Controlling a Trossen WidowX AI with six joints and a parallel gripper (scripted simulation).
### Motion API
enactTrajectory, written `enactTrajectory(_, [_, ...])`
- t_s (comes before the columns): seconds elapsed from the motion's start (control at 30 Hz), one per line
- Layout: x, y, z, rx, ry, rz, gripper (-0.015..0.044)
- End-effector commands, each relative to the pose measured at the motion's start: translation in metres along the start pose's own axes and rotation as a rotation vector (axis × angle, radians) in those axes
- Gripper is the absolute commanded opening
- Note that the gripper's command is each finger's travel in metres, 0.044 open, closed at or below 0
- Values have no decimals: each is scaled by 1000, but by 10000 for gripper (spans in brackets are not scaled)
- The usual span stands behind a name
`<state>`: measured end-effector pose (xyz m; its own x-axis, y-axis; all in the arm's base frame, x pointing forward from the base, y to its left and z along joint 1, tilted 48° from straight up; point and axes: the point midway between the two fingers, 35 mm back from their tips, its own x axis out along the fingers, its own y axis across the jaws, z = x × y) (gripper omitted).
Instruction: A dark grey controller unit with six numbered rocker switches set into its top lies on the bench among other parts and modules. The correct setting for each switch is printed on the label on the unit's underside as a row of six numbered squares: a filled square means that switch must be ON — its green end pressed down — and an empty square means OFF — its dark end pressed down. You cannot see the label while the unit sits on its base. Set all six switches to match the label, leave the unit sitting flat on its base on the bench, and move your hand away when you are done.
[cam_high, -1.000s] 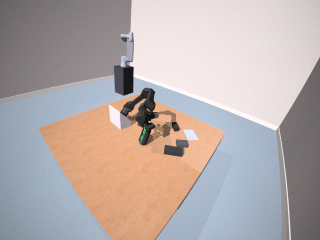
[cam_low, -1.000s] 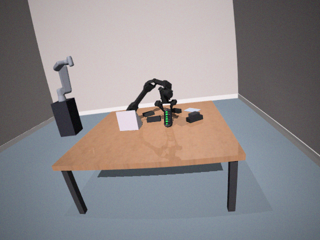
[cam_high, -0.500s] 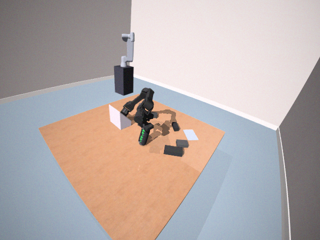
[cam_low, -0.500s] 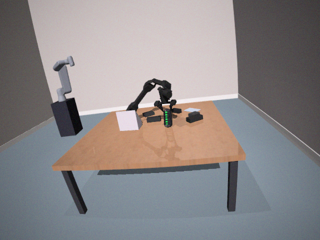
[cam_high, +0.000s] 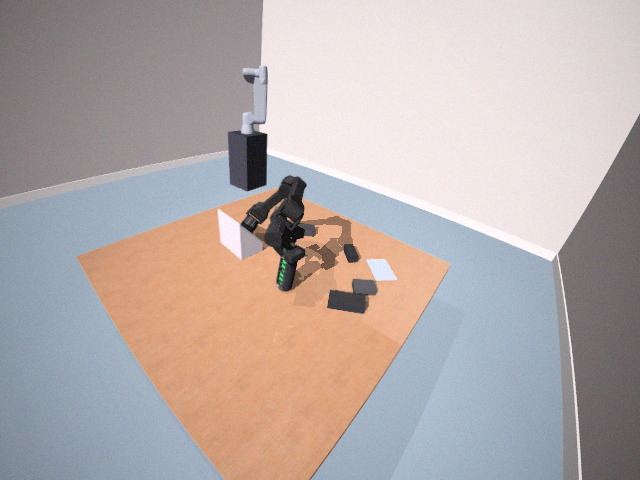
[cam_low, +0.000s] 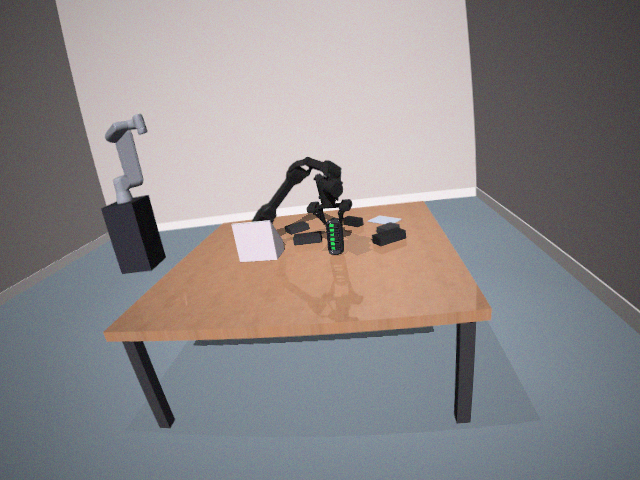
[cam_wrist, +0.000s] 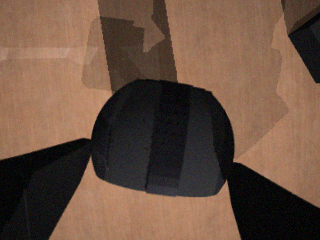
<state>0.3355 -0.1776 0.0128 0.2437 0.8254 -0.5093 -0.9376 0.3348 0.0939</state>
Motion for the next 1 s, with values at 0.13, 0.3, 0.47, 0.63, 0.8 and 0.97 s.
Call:
enactTrajectory(0.13, [1, 0, -8, 1, 21, 18, 338])
enactTrajectory(0.3, [0, 0, -13, 1, 39, 22, 338])
enactTrajectory(0.47, [0, 0, -16, 1, 49, 22, 338])
enactTrajectory(0.63, [-1, 0, -20, 1, 62, 22, 338])
enactTrajectory(0.8, [-2, 0, -24, 1, 74, 22, 338])
enactTrajectory(0.97, [-2, 0, -28, 0, 86, 22, 338])
